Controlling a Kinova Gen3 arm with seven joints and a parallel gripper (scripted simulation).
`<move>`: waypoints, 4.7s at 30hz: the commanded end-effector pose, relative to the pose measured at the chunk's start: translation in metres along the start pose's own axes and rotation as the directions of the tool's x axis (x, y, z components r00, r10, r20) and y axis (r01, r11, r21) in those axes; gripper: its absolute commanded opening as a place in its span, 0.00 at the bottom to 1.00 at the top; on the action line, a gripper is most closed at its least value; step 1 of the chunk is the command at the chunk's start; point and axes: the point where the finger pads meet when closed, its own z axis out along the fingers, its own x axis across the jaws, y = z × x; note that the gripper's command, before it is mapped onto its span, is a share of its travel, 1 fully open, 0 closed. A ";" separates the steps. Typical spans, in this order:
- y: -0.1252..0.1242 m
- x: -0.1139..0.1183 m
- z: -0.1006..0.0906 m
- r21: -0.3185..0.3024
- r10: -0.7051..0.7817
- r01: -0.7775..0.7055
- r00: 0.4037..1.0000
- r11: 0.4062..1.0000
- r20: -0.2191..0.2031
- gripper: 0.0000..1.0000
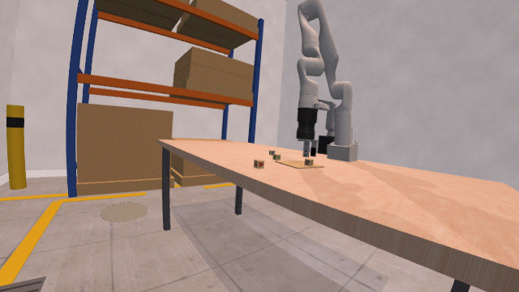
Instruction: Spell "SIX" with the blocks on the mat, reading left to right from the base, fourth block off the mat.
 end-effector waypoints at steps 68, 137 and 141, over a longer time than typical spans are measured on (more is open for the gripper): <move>0.000 0.001 0.000 0.000 -0.001 0.001 1.000 1.000 -0.001 1.00; 0.000 0.001 0.032 0.000 -0.001 0.001 1.000 1.000 -0.001 1.00; 0.000 0.001 0.032 0.000 -0.001 0.001 1.000 1.000 -0.001 1.00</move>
